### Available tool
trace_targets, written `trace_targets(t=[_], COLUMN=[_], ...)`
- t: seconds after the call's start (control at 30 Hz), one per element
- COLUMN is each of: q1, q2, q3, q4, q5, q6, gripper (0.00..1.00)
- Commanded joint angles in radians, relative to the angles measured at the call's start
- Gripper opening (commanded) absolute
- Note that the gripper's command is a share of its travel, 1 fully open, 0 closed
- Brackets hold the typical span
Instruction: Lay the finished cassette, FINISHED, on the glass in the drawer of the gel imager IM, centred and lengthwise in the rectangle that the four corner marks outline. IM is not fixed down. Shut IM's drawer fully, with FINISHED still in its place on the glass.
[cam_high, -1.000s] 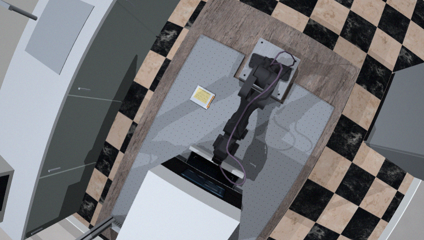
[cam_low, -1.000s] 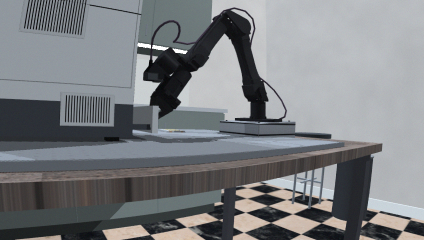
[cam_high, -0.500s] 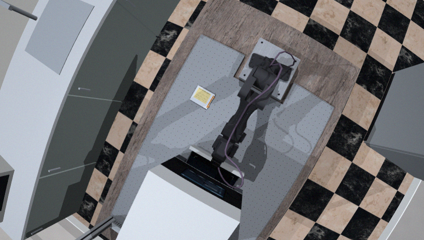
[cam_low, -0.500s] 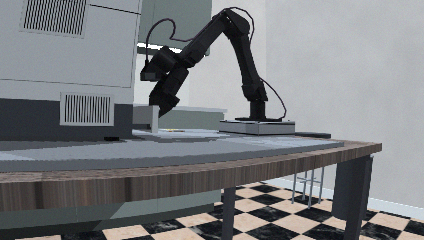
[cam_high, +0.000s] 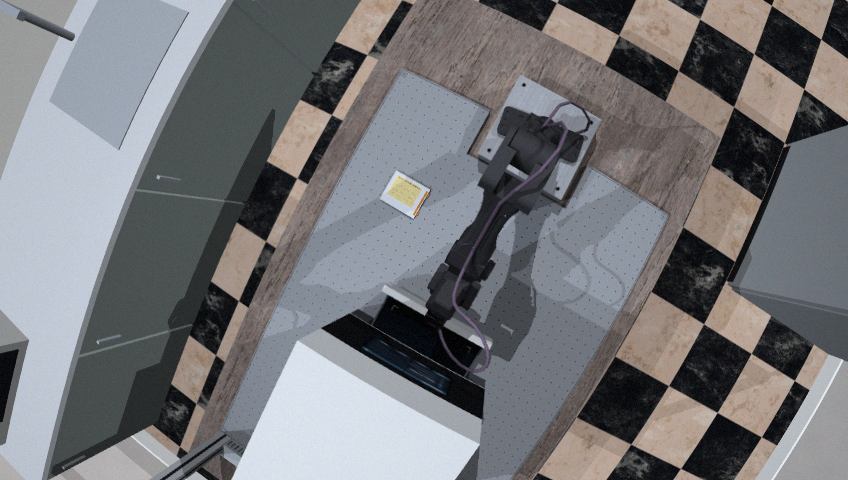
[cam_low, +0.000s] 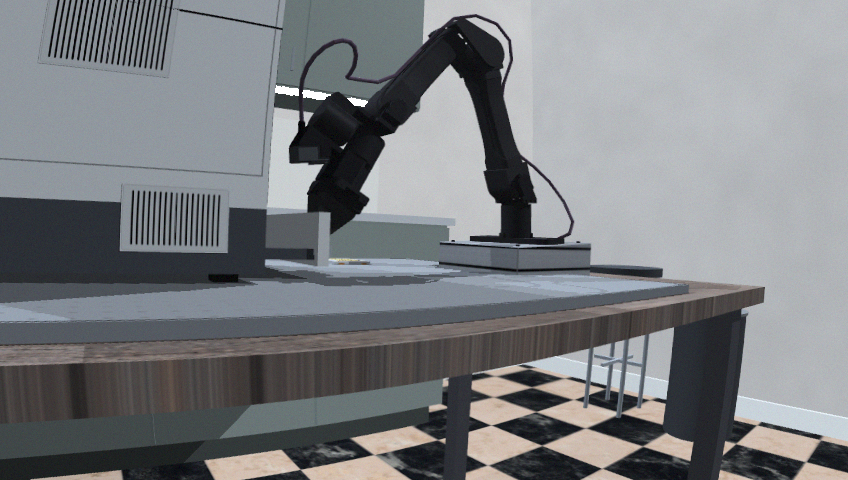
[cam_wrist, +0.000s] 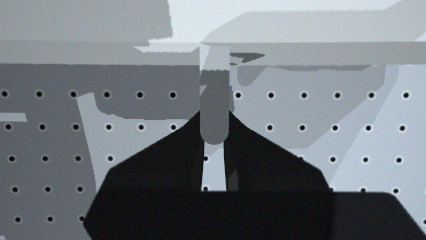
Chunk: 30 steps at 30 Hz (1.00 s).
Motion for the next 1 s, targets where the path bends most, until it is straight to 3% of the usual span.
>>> trace_targets(t=[0.0,0.57,0.97], q1=[-0.009,-0.013,-0.009], q2=[-0.054,-0.118,-0.124], q3=[-0.025,-0.114,-0.095], q4=[-0.061,-0.036,-0.036], q5=[-0.005,-0.008,-0.008], q6=[-0.008,-0.009,-0.009], gripper=[0.0,0.0,0.0])
